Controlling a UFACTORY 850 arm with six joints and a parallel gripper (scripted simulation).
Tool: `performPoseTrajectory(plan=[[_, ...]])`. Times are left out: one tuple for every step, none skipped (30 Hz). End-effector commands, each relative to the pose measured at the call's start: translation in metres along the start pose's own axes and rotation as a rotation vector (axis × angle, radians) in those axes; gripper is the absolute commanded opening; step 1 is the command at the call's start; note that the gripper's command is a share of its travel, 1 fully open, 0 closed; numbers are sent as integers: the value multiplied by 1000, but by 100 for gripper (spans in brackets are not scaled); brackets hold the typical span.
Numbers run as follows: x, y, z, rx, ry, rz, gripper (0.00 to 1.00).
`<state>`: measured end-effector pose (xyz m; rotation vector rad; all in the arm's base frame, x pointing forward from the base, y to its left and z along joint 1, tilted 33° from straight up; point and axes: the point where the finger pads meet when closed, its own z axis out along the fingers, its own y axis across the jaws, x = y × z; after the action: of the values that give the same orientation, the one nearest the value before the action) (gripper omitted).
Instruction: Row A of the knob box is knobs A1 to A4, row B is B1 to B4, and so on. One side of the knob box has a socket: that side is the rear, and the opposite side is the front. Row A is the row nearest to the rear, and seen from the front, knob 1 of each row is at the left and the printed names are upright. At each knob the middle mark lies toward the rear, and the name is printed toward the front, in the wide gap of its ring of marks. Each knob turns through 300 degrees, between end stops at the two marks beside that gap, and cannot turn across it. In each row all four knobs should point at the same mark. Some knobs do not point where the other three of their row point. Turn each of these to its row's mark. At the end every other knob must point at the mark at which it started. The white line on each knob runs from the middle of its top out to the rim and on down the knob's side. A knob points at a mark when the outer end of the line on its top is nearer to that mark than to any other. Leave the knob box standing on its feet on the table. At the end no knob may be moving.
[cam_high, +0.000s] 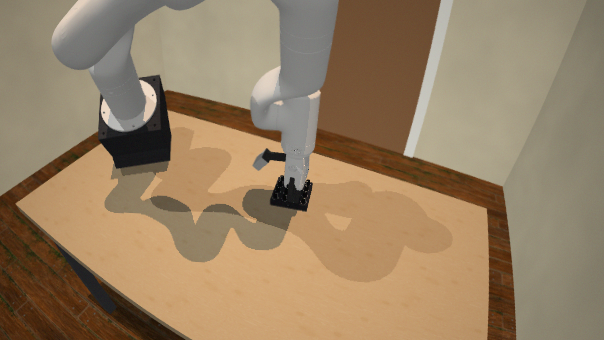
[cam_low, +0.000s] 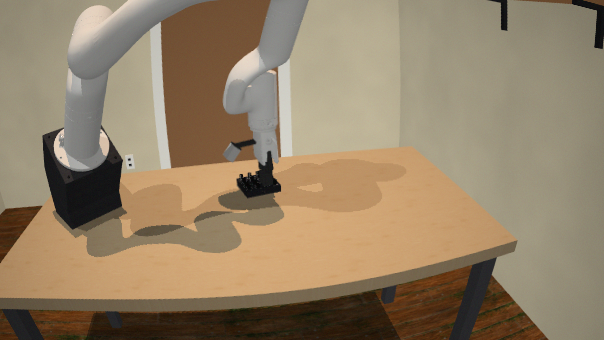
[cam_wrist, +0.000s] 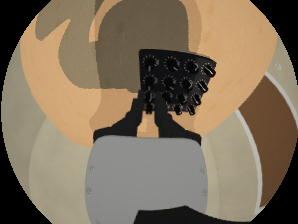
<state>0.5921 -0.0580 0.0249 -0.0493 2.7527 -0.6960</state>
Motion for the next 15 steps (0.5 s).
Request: performPoseTrajectory(plan=[[-1, 0, 0, 0, -1, 0, 19], [-1, 0, 0, 0, -1, 0, 19], [-1, 0, 0, 0, -1, 0, 8], [-1, 0, 0, 0, -1, 0, 8], [-1, 0, 0, 0, -1, 0, 8], [-1, 0, 0, 0, -1, 0, 8], [-1, 0, 0, 0, -1, 0, 8], [-1, 0, 0, 0, -1, 0, 8], [-1, 0, 0, 0, -1, 0, 8], [-1, 0, 0, 0, -1, 0, 8], [-1, 0, 0, 0, -1, 0, 8], [-1, 0, 0, 0, -1, 0, 8], [-1, 0, 0, 0, -1, 0, 8], [-1, 0, 0, 0, -1, 0, 8], [-1, 0, 0, 0, -1, 0, 8]])
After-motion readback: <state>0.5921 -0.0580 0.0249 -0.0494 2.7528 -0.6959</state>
